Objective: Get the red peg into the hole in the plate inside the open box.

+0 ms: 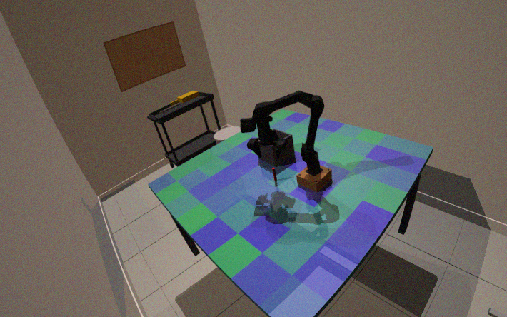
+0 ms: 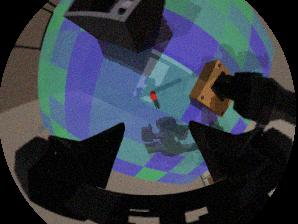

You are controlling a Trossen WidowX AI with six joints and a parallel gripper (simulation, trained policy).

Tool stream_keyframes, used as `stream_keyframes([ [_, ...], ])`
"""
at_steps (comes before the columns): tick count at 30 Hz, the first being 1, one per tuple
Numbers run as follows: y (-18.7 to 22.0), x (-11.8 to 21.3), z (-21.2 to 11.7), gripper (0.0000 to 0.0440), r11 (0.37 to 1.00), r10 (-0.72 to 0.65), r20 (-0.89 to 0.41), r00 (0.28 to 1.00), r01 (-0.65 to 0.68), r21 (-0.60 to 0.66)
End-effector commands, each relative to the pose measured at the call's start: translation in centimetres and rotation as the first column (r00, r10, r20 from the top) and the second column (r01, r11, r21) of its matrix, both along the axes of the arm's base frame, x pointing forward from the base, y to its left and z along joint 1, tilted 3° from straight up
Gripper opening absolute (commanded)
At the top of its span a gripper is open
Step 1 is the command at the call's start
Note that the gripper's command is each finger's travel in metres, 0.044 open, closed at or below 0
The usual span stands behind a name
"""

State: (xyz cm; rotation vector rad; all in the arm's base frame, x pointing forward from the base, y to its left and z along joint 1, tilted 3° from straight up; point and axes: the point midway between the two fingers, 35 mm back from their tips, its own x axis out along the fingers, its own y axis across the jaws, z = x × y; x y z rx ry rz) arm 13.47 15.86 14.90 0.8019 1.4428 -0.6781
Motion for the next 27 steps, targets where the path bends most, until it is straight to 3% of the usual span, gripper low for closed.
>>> stream_keyframes([
  [1,0.0,0.1,-0.8,0.044,0.999,-0.038,-0.028,0.999,0.038,-0.004],
  [27,-1.0,0.9,-10.4,0.0434,0.979,-0.202,-0.127,0.971,0.196,-0.056],
])
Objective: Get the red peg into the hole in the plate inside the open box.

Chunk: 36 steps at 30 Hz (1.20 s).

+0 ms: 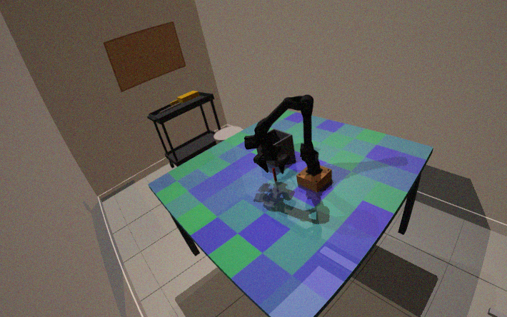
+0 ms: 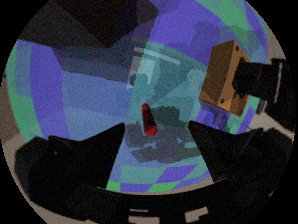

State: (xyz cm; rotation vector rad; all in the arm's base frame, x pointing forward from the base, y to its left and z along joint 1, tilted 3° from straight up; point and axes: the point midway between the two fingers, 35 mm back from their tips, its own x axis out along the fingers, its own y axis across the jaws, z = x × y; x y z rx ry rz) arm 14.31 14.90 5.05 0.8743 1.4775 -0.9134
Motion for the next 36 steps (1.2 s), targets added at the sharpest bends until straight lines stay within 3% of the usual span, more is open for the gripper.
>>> stream_keyframes([
  [1,-0.1,0.1,-0.9,0.0429,1.0,-0.024,-0.001,1.0,0.024,-0.001],
  [3,-0.2,0.2,-1.4,0.0409,0.999,-0.033,0.001,0.999,0.033,-0.002],
  [19,0.9,1.9,-3.0,0.0006,0.999,-0.009,0.017,1.0,0.009,0.038],
  [36,3.3,4.7,2.6,0.0,0.976,-0.067,0.127,0.99,0.038,0.215],
])
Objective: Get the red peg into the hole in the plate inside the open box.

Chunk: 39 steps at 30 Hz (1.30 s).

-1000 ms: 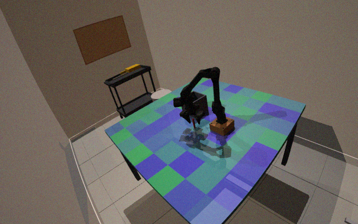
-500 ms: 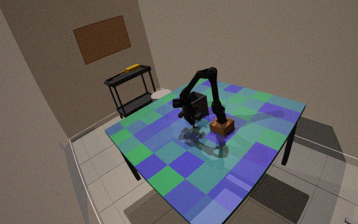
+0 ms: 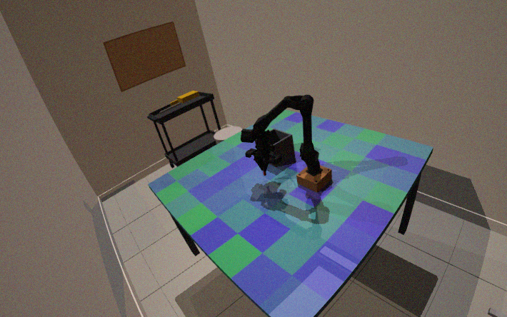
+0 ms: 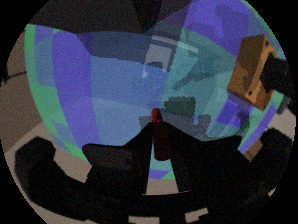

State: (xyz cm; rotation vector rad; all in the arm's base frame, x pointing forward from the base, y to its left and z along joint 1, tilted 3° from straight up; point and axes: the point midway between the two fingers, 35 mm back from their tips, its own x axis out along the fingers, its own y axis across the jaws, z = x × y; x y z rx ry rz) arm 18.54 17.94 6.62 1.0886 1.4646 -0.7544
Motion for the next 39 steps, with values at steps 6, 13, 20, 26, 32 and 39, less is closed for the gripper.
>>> stream_keyframes([
  [6,0.2,1.8,3.8,0.0,0.998,-0.006,0.084,0.996,0.001,0.058],
  [13,-1.1,3.5,7.3,0.0,0.998,-0.013,0.167,0.986,0.001,0.068],
  [20,-3.3,5.3,10.3,0.0,0.999,-0.034,0.24,0.97,0.023,0.048],
  [26,-5.7,6.6,11.8,0.0,0.998,-0.058,0.276,0.959,0.057,0.012],
  [32,-8.0,7.7,12.2,0.0,0.995,-0.081,0.279,0.957,0.093,-0.03],
  [39,-10.4,8.6,12.1,0.0,0.989,-0.105,0.261,0.96,0.128,-0.069],
])
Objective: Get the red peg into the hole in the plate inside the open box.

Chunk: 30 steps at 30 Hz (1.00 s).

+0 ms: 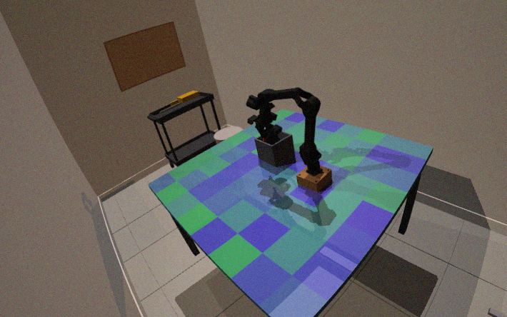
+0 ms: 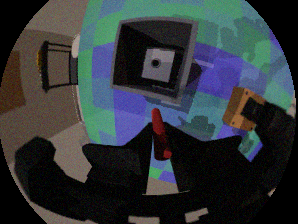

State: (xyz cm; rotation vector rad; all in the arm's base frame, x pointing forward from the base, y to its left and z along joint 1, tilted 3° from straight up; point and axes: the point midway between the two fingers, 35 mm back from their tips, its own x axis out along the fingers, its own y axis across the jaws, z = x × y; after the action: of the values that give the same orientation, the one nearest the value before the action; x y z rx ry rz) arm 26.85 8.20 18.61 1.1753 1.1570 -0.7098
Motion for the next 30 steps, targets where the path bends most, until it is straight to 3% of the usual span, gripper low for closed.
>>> stream_keyframes([
  [1,-1.0,0.5,0.1,0.0,1.0,-0.011,-0.004,1.0,0.011,-0.018],
  [30,-7.5,4.0,-3.9,0.0,0.997,-0.061,-0.138,0.989,0.053,-0.061],
])
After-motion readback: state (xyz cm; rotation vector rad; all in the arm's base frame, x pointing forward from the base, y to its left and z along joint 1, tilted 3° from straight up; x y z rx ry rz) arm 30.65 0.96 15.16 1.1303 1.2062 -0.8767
